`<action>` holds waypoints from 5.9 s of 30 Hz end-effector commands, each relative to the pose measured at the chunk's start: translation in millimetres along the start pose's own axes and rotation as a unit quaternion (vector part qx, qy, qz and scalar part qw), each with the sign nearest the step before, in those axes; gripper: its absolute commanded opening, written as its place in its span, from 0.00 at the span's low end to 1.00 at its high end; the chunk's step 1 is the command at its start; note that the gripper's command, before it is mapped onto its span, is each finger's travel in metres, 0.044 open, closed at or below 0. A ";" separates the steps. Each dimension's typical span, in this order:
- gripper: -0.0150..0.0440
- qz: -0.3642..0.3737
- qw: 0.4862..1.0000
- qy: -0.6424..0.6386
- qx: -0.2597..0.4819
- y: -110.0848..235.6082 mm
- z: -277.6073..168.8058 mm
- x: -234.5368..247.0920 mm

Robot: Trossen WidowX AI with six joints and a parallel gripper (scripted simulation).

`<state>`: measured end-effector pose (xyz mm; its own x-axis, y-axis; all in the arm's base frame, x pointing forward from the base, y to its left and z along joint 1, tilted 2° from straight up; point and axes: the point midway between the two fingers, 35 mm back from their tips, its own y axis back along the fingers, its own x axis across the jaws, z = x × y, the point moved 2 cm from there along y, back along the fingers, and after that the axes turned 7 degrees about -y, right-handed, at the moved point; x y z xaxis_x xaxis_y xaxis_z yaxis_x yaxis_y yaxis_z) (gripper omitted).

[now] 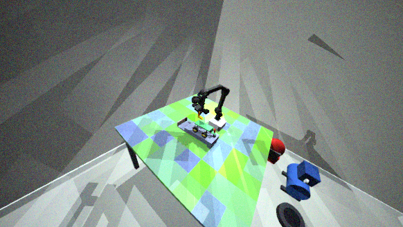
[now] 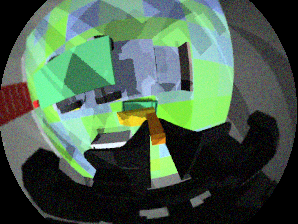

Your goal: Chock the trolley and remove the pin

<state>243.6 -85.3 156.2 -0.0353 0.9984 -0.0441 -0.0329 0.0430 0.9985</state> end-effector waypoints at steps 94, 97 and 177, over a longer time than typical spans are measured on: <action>0.25 0.054 0.999 0.000 0.005 -69.4 33.4 6.2; 0.25 0.054 0.999 0.000 0.005 -69.1 33.0 8.9; 0.58 0.110 0.888 -0.445 0.021 19.8 66.0 117.5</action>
<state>305.0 21.4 171.6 0.7165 0.6747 0.1773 -0.0962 -0.1563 0.9830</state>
